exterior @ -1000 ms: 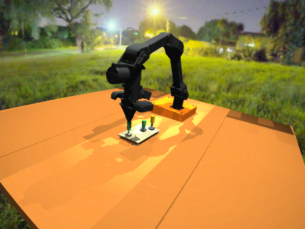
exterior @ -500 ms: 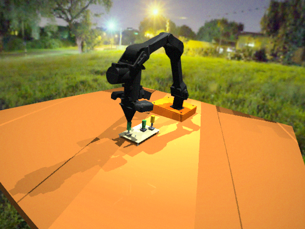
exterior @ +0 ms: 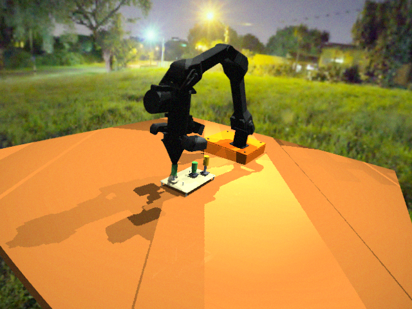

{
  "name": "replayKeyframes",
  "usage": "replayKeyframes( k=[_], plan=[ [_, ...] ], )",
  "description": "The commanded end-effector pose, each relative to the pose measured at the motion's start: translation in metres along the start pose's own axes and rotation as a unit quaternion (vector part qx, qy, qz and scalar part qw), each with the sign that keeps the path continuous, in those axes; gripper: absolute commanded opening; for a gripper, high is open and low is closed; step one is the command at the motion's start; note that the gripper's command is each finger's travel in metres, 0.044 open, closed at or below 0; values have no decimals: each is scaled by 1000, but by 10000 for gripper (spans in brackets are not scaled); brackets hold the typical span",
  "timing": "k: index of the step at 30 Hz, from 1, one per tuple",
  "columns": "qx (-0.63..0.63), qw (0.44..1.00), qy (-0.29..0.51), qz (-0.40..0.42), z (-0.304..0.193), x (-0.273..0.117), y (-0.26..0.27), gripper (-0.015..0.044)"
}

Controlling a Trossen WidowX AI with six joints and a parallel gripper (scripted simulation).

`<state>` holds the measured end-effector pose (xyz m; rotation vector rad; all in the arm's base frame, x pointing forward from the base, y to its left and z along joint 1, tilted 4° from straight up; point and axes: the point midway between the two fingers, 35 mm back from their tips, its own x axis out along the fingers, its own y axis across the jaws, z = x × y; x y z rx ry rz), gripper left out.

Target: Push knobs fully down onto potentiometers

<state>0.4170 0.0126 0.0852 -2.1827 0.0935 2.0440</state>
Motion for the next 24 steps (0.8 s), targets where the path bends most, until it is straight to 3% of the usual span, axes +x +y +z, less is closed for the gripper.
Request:
replayKeyframes(
  k=[1, 24],
  plan=[
    [1, 1000, -3, -2, 0, 3, -1, 0],
    [1, 1000, -3, -2, 0, 0, -1, 0]
  ],
)
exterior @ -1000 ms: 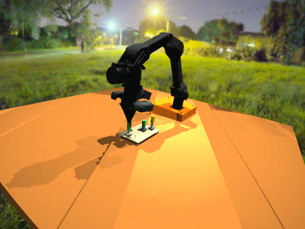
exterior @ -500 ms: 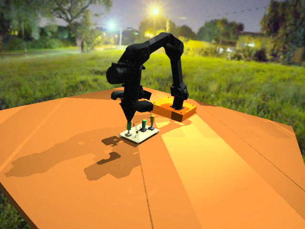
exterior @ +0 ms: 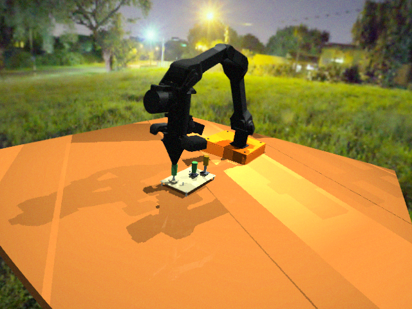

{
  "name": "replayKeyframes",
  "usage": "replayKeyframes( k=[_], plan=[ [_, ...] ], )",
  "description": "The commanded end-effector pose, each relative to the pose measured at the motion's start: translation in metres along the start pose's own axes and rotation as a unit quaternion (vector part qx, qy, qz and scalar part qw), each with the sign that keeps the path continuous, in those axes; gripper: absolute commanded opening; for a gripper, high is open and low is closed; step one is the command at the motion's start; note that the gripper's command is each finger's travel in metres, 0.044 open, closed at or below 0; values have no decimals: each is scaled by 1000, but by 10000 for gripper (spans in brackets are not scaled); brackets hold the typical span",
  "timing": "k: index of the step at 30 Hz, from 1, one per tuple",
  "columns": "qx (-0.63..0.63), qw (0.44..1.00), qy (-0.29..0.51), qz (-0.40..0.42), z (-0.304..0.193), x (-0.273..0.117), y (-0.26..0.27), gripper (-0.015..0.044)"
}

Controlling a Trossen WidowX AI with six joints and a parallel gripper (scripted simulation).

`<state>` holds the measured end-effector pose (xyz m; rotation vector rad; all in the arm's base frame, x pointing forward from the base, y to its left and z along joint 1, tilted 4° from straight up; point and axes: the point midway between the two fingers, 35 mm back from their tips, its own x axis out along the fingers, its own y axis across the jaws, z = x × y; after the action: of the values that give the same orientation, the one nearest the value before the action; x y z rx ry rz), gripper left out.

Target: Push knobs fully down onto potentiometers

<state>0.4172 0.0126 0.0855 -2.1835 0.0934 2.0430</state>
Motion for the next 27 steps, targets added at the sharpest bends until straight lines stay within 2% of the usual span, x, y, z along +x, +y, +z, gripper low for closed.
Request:
replayKeyframes(
  k=[1, 27],
  plan=[
    [1, 1000, -3, -1, 1, 0, 0, 0],
    [1, 1000, -3, -1, 1, 5, 0, 0]
  ],
)
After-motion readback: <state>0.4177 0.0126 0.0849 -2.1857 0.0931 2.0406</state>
